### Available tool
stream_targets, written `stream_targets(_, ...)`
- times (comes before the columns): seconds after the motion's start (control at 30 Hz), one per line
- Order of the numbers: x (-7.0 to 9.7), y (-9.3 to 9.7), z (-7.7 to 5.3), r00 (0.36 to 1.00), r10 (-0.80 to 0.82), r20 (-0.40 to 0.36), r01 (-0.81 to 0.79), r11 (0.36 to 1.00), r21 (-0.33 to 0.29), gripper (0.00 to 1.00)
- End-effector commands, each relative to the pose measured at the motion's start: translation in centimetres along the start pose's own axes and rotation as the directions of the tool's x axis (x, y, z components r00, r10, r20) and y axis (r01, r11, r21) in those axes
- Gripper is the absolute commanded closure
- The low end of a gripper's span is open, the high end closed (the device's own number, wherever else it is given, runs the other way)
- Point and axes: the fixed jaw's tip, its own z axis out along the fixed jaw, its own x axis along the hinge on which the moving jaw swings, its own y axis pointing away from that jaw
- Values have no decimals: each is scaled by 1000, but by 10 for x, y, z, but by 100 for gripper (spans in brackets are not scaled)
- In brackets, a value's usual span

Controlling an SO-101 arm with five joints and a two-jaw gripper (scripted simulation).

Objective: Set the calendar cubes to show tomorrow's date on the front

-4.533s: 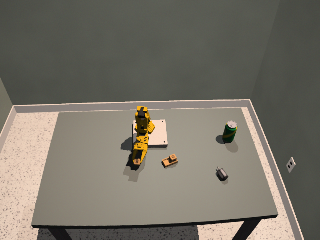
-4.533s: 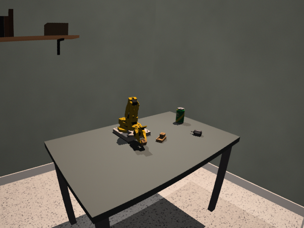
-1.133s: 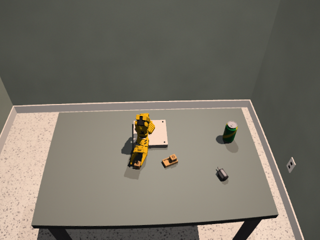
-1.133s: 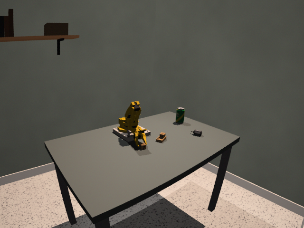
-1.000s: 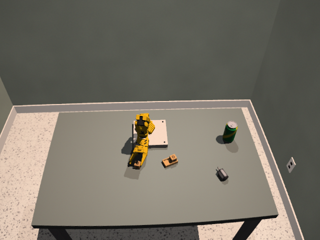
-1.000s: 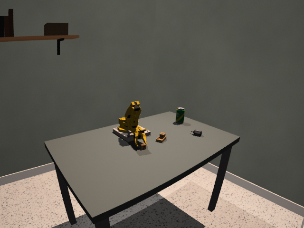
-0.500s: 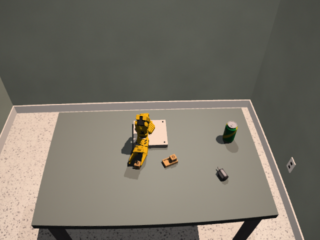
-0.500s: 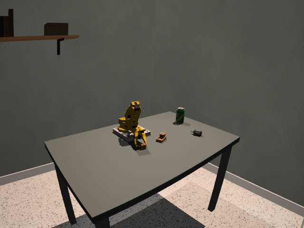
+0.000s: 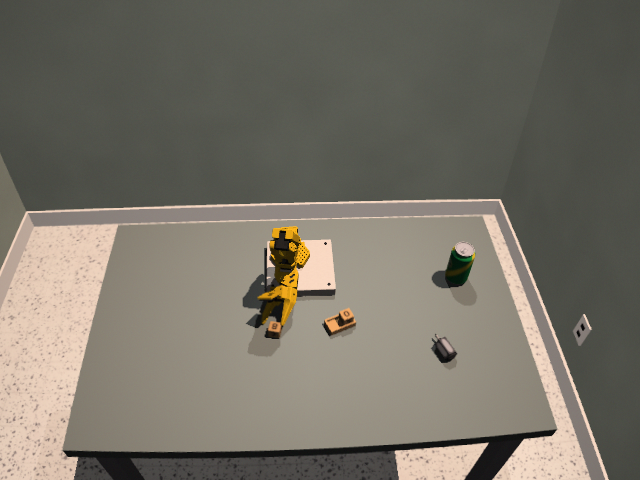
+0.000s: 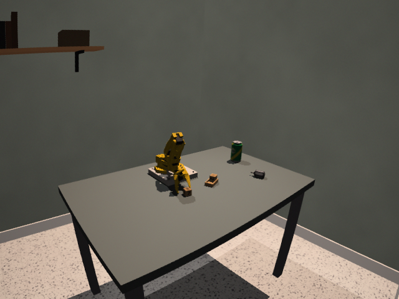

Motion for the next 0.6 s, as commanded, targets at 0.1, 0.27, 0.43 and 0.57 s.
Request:
stream_targets(0.1,-3,2,-8,978,208,-4,-208,978,-2,64)
stream_targets(0.27,-3,3,-7,978,208,-4,-208,978,-2,64)
stream_targets(0.43,-3,3,-7,978,208,-4,-208,978,-2,64)
stream_targets(0.57,-3,3,-7,978,208,-4,-208,978,-2,64)
